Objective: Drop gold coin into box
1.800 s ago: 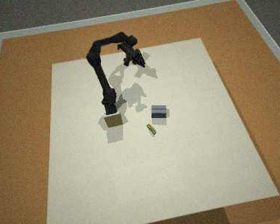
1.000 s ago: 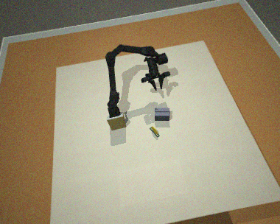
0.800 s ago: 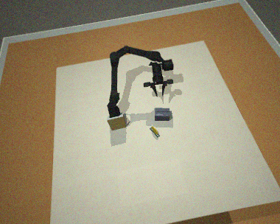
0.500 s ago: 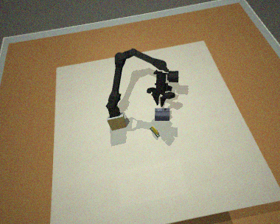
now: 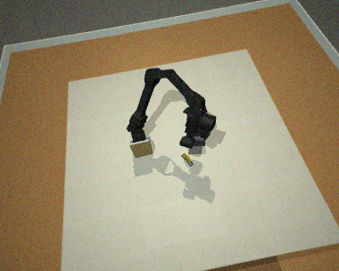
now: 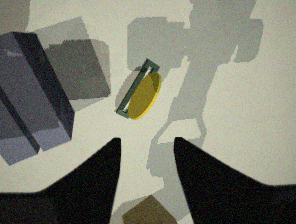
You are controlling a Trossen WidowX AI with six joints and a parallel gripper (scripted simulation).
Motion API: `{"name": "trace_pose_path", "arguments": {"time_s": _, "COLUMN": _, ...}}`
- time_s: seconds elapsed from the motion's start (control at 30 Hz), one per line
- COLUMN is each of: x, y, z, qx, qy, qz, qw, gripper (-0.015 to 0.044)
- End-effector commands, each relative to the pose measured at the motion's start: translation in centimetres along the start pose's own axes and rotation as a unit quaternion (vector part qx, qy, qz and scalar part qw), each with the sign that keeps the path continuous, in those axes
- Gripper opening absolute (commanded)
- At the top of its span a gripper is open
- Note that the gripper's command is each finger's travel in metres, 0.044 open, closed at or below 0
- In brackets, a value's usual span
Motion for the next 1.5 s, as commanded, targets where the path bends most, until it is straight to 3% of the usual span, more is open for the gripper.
{"name": "trace_pose_path", "arguments": {"time_s": 0.0, "x": 2.7, "y": 0.8, "z": -5.1, "qx": 0.278, "qy": -0.12, "qz": 0.036, "qw": 0.952, "gripper": 0.0161}}
{"name": "trace_pose_path", "arguments": {"time_s": 0.43, "x": 2.7, "y": 0.1, "z": -5.1, "qx": 0.278, "qy": -0.12, "qz": 0.036, "qw": 0.952, "gripper": 0.0161}}
{"name": "trace_pose_path", "arguments": {"time_s": 0.6, "x": 6.1, "y": 0.4, "z": -4.0, "qx": 0.278, "qy": -0.12, "qz": 0.037, "qw": 0.952, "gripper": 0.0161}}
{"name": "trace_pose_path", "arguments": {"time_s": 1.47, "x": 9.4, "y": 0.2, "z": -3.2, "qx": 0.278, "qy": -0.12, "qz": 0.036, "qw": 0.952, "gripper": 0.0161}}
Point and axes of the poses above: the point midway between the two fingers, 35 mm back from their tips, its own x axis out along the fingers, its own z axis across the jaws, y = z × x, the point moved 6 cm from there along -x, back along the fingers
